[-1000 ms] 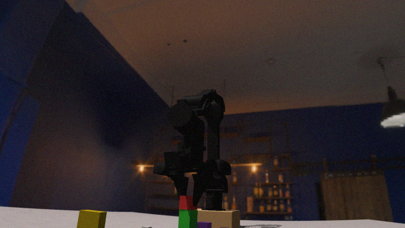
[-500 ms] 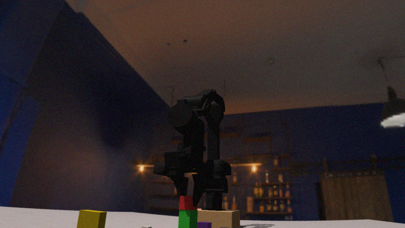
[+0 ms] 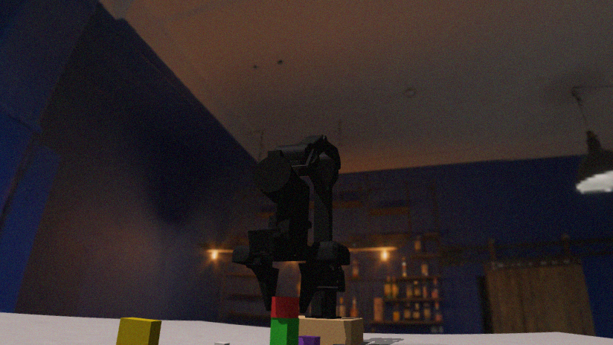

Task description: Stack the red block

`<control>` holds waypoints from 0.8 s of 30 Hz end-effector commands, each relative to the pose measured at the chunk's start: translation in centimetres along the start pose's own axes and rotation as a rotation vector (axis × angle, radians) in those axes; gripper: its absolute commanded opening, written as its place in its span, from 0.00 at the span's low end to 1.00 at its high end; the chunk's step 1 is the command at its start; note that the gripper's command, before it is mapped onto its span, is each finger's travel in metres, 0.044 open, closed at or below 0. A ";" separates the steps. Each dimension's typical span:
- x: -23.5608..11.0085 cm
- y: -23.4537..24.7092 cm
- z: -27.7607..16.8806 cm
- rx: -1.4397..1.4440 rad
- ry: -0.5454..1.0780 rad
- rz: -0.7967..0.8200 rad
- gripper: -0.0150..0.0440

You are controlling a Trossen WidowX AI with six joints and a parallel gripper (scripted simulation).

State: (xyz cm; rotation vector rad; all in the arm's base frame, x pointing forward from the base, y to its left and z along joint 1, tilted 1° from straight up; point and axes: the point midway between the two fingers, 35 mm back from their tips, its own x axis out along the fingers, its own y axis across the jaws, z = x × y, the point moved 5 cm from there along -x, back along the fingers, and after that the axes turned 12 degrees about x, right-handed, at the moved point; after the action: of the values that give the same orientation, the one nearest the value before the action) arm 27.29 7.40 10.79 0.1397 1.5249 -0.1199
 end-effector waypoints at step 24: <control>0.0 0.0 0.0 0.000 0.000 0.000 1.00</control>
State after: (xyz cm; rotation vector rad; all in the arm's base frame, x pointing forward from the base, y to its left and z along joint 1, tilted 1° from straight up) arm 27.29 7.39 10.79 0.1390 1.5248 -0.1203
